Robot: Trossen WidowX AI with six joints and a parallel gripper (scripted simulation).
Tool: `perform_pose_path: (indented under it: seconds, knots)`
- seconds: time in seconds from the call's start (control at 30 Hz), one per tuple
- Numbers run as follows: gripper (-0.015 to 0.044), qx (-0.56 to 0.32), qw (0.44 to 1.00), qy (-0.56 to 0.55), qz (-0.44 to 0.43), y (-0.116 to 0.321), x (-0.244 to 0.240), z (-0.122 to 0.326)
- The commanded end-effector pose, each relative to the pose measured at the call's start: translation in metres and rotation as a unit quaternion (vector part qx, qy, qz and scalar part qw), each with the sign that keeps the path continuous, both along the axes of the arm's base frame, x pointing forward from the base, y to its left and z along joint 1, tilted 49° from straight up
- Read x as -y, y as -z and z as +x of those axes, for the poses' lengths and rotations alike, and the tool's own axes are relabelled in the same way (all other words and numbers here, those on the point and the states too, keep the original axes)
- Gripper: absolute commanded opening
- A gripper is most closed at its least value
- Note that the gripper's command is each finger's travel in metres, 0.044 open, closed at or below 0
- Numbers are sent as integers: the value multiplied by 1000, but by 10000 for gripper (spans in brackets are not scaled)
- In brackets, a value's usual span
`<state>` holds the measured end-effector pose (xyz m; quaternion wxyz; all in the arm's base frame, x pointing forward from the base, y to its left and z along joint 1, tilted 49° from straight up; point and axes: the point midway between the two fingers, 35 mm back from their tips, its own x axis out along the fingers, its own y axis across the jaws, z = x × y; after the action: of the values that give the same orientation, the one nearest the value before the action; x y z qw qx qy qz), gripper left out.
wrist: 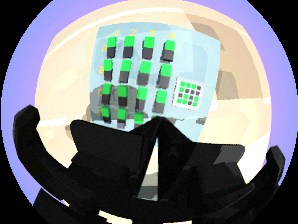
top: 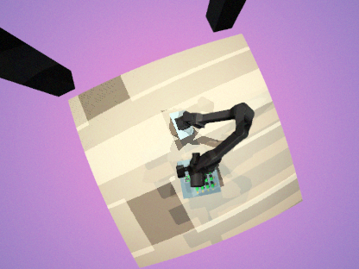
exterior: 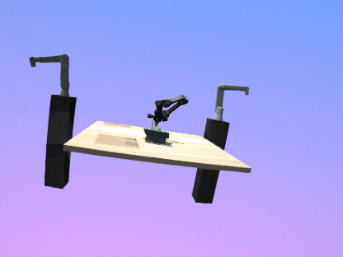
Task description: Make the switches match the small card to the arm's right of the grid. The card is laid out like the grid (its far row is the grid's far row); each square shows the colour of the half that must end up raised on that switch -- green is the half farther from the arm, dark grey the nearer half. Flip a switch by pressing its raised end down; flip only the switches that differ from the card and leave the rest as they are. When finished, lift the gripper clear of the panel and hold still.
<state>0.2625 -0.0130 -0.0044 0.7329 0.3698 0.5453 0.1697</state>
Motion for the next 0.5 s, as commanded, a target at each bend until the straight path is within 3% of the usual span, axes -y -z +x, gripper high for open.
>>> perform_pose_path:
  seconds: [0.0, 0.47]
  knots:
    - [0, -4, 1000, 3, 5, 16, -17, 1]
    - [0, -2, 1000, 4, 6, 27, -30, 7]
